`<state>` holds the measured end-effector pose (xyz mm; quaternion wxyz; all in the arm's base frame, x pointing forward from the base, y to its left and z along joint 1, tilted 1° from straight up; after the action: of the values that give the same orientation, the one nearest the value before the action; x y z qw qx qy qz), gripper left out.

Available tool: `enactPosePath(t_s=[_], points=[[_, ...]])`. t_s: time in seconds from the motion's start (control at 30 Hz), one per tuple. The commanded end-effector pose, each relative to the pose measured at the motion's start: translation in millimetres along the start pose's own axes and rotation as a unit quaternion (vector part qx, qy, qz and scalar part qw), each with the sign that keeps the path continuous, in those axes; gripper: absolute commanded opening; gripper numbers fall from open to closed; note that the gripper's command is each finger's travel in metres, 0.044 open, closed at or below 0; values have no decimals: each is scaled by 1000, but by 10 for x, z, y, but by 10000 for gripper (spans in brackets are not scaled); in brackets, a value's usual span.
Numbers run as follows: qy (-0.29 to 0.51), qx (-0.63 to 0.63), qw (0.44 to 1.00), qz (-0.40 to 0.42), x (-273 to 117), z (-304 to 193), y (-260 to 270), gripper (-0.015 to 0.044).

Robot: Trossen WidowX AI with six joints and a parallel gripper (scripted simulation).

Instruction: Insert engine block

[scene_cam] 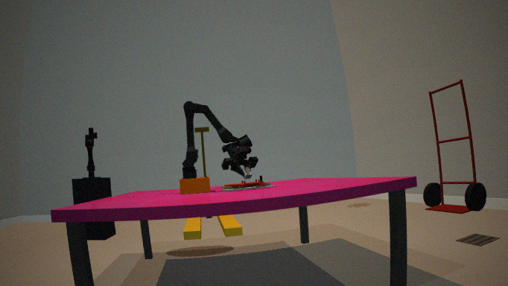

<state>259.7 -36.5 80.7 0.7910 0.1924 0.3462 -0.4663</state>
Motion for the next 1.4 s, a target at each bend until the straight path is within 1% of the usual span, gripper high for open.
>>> enactPosePath(t_s=[0.0, 0.7, 0.83, 1.37], points=[[-3, 3, 1000, 0, 69, -54, 1, 0], [-3, 2, 1000, -1, 464, -408, 10, 0], [-3, 3, 1000, -1, 444, -383, 11, 0], [-8, 5, 1000, -1, 436, -378, 13, 420]])
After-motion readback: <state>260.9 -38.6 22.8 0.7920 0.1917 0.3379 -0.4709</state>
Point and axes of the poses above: the point midway between the two fingers, 35 mm back from their tips, its own x axis out along the fingers, its own y axis across the jaws, z = x × y, the point moved 7 cm from there along -x, back along the fingers, and after that the axes turned 2 degrees about -x, right-handed, at the moved point
